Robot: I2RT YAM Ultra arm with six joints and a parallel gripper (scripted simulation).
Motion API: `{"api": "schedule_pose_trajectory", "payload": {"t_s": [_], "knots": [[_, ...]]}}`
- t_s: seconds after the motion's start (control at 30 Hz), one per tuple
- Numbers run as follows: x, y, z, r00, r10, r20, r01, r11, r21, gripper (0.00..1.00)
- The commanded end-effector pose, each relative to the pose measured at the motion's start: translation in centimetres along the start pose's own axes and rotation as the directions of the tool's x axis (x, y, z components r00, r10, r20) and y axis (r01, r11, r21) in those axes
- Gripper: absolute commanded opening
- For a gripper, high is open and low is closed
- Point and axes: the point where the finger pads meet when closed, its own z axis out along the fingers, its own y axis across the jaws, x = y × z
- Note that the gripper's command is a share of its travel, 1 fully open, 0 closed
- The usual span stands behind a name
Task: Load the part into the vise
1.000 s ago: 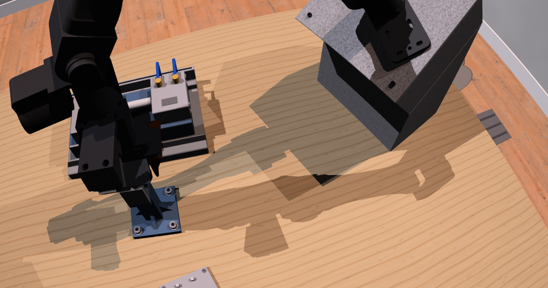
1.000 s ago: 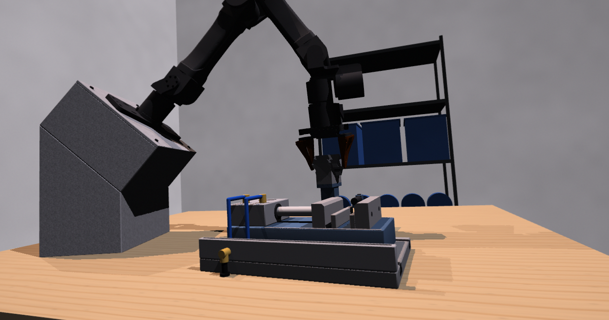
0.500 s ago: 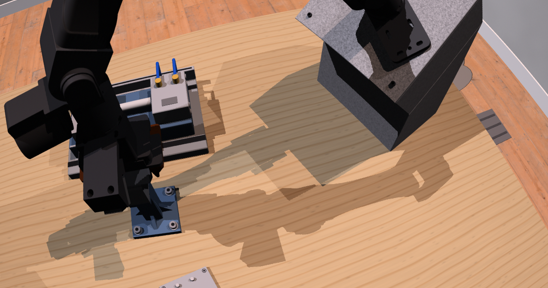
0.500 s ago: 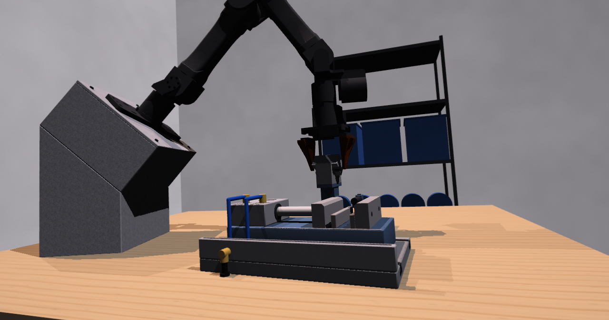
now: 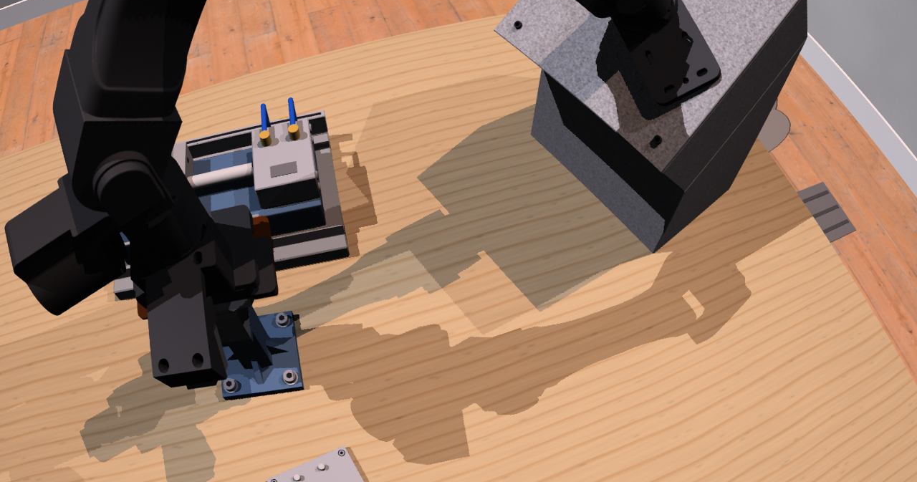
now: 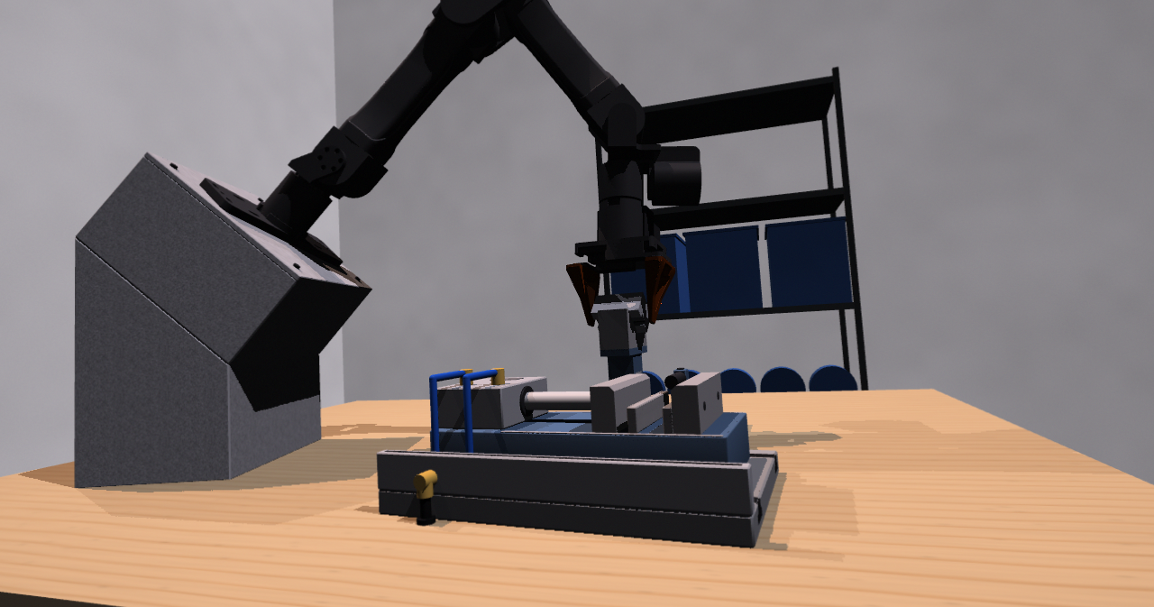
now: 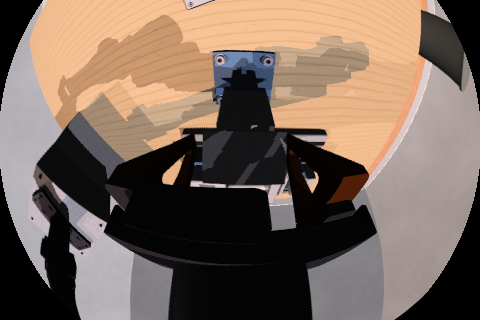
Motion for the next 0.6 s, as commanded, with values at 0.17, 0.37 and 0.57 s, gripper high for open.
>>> {"api": "schedule_pose_trajectory", "payload": {"t_s": [0.17,0.37,0.57], "knots": [[0.1,-1.3,-2.0,0.996,0.023,-0.09,-0.019,0.999,0.046,0.81],[0.2,-0.6,-0.7,0.984,0.017,-0.177,-0.014,1.0,0.015,0.81],[0.2,-0.6,-0.7,0.968,0.017,-0.249,-0.014,1.0,0.015,0.81]]}}
